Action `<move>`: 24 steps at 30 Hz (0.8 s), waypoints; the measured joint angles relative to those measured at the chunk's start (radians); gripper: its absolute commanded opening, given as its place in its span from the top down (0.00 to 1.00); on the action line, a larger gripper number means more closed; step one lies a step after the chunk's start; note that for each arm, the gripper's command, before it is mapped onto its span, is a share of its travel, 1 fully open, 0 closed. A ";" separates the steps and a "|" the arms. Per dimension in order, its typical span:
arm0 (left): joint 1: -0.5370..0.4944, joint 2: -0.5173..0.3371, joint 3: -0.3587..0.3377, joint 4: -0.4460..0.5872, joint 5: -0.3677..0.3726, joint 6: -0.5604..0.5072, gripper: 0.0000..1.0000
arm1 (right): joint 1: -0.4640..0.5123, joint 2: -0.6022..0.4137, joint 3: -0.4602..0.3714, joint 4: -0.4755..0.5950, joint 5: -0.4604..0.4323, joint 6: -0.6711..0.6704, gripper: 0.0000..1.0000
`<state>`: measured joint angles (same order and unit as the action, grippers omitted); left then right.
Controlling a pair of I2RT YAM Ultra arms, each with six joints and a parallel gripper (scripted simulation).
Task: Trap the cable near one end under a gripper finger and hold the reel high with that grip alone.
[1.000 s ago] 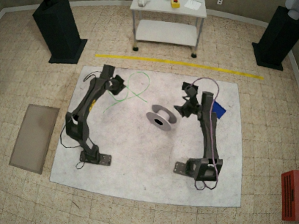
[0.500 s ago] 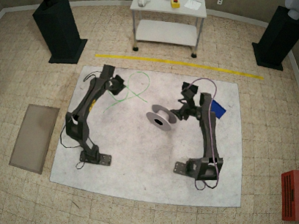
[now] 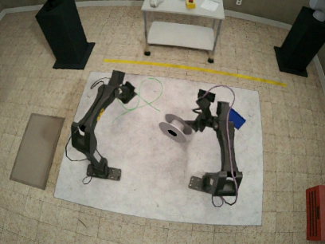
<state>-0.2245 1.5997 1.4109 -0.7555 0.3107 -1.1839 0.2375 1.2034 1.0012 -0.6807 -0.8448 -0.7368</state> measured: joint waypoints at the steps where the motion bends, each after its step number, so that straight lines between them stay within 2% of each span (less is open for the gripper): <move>1: 0.000 0.000 0.000 0.000 0.000 0.000 1.00 | 0.000 0.000 0.000 0.000 0.000 0.000 0.25; 9: 0.000 0.003 0.003 -0.002 0.000 0.000 1.00 | 0.001 0.000 -0.036 0.022 -0.002 0.001 0.25; 24: 0.000 0.003 0.003 -0.002 0.000 0.000 1.00 | 0.008 0.023 -0.152 0.146 -0.002 0.007 0.25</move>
<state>-0.2245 1.6024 1.4139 -0.7570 0.3107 -1.1839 0.2459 1.2266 0.8494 -0.5346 -0.8471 -0.7296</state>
